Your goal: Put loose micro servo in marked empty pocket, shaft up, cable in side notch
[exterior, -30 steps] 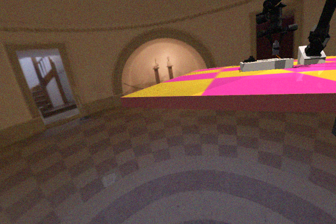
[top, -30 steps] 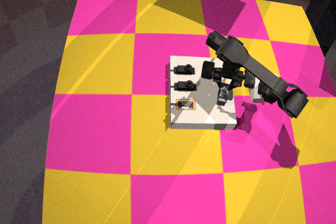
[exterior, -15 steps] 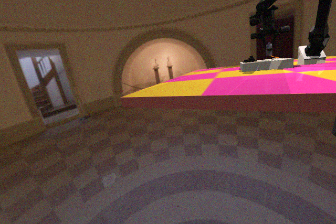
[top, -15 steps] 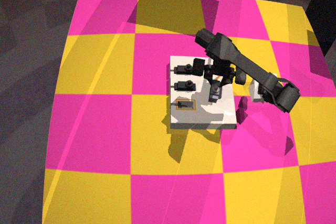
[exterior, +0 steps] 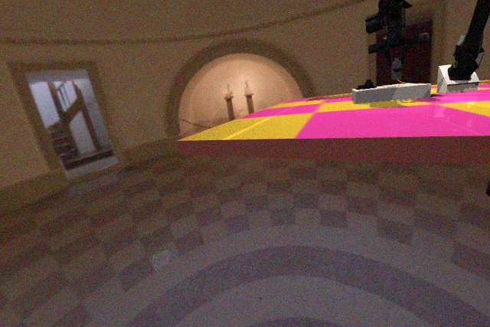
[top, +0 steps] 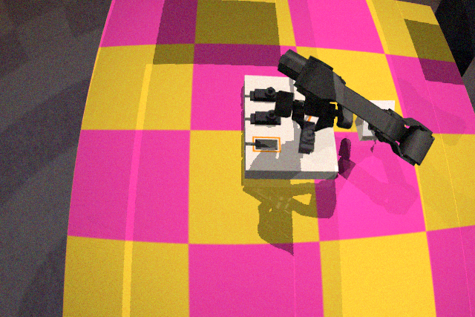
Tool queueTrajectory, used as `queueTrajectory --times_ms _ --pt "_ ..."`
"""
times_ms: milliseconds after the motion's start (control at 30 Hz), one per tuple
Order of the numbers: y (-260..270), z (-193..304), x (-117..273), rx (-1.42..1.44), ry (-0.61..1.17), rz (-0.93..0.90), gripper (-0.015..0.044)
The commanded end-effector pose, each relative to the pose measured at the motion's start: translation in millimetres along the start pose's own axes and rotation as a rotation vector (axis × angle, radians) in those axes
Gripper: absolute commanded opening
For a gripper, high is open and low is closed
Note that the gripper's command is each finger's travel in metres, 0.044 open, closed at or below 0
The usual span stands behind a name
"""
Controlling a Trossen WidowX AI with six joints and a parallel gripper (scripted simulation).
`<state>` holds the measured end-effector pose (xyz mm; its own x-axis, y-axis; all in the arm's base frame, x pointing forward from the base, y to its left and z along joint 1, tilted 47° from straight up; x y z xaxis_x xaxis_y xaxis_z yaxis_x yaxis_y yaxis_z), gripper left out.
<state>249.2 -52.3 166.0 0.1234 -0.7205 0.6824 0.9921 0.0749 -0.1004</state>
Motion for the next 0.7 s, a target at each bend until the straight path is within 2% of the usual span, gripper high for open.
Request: queueTrajectory --times_ms 0,667 --pt "0.4 2.3 2.0 0.066 0.003 -0.010 0.0000" --pt "0.4 2.3 2.0 0.755 -0.001 -0.010 0.0000"
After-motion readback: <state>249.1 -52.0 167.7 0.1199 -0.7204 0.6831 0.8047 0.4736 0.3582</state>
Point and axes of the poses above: the point midway between the two fingers, 35 mm back from their tips, its own x axis back along the fingers, its own y axis across the jaws, z = x × y, the point moved 9 cm from there along x, back along the fingers, and after that the axes turned 6 degrees about x, right-handed, at the moved point
